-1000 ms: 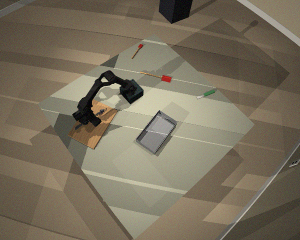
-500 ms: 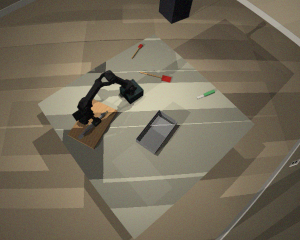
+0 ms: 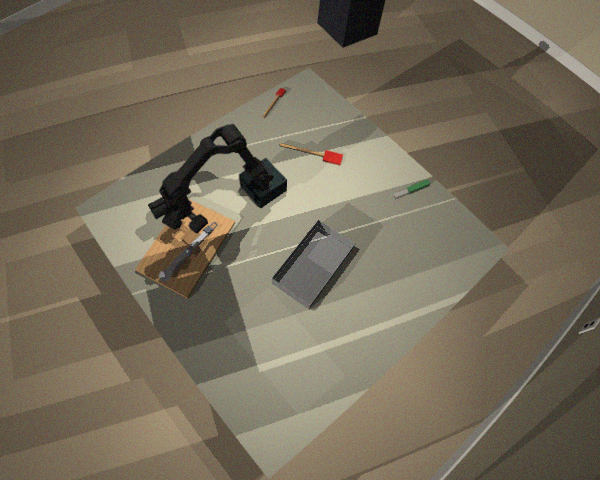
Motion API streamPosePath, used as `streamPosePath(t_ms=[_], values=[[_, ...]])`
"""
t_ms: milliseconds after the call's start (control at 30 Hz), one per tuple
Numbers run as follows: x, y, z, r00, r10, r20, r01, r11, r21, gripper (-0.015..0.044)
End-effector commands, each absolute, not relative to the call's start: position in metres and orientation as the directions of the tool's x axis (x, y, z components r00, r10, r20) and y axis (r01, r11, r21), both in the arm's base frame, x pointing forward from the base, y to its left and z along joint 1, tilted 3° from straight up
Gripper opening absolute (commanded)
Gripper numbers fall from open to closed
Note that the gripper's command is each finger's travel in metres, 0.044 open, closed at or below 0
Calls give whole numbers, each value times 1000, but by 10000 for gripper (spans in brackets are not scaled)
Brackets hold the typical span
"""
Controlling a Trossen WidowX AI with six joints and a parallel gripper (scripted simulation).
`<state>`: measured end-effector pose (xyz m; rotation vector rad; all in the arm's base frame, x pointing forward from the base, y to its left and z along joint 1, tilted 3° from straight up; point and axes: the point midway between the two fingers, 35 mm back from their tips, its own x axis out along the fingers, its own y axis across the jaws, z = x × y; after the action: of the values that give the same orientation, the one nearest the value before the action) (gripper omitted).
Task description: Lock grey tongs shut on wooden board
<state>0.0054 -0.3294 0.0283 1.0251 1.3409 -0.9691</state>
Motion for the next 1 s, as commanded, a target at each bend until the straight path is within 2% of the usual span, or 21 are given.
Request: streamPosePath(t_ms=[0, 167, 367, 600, 967], values=[[-17, -290, 55, 3, 26, -1000, 959, 285, 10, 440], [-32, -252, 69, 5, 27, -1000, 958, 286, 13, 440], [-32, -252, 71, 5, 27, -1000, 958, 286, 13, 440], [-31, -254, 116, 9, 29, -1000, 960, 280, 16, 440], [-31, -254, 118, 9, 29, -1000, 960, 280, 17, 440]])
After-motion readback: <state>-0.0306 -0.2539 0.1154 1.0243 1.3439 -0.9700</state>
